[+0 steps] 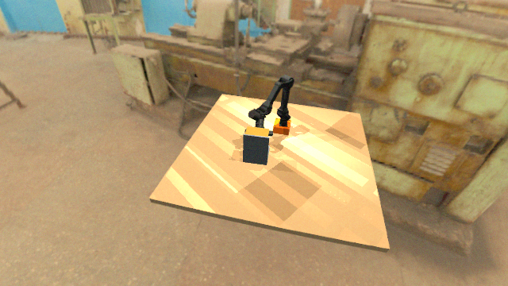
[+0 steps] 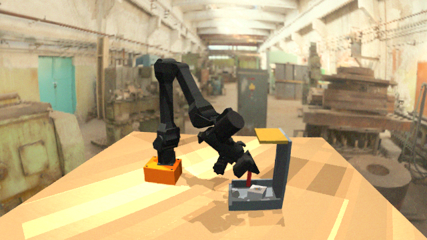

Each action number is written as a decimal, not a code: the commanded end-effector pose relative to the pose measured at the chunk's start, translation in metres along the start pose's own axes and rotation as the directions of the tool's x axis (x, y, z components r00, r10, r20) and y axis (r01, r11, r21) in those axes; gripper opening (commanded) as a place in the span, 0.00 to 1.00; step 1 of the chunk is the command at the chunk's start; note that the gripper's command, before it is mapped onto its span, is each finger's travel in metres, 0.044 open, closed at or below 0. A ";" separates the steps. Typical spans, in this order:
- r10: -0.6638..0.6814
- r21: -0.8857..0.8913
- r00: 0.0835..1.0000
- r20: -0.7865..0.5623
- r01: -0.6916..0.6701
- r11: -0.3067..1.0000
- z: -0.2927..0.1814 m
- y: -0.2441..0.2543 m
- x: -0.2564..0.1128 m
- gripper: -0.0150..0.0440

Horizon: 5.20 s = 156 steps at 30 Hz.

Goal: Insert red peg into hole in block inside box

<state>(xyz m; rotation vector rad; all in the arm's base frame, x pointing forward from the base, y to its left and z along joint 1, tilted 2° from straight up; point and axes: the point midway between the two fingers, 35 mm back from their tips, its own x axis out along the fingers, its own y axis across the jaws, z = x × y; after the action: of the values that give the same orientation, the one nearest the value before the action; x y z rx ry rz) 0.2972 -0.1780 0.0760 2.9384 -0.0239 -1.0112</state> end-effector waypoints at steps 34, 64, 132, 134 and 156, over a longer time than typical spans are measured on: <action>0.007 0.000 1.000 -0.007 -0.007 1.000 -0.011 -0.003 0.009 0.25; 0.007 0.000 1.000 -0.008 -0.007 1.000 -0.015 -0.003 0.014 0.25; 0.007 0.000 1.000 -0.009 -0.007 1.000 -0.021 0.003 0.020 0.25; 0.007 0.000 1.000 -0.009 -0.007 1.000 -0.021 0.003 0.020 0.25; 0.007 0.000 1.000 -0.009 -0.007 1.000 -0.023 0.005 0.022 0.25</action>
<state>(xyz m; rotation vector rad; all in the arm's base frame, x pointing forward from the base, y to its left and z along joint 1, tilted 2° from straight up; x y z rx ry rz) 0.3262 -0.1807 0.0775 2.9391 -0.0240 -1.0080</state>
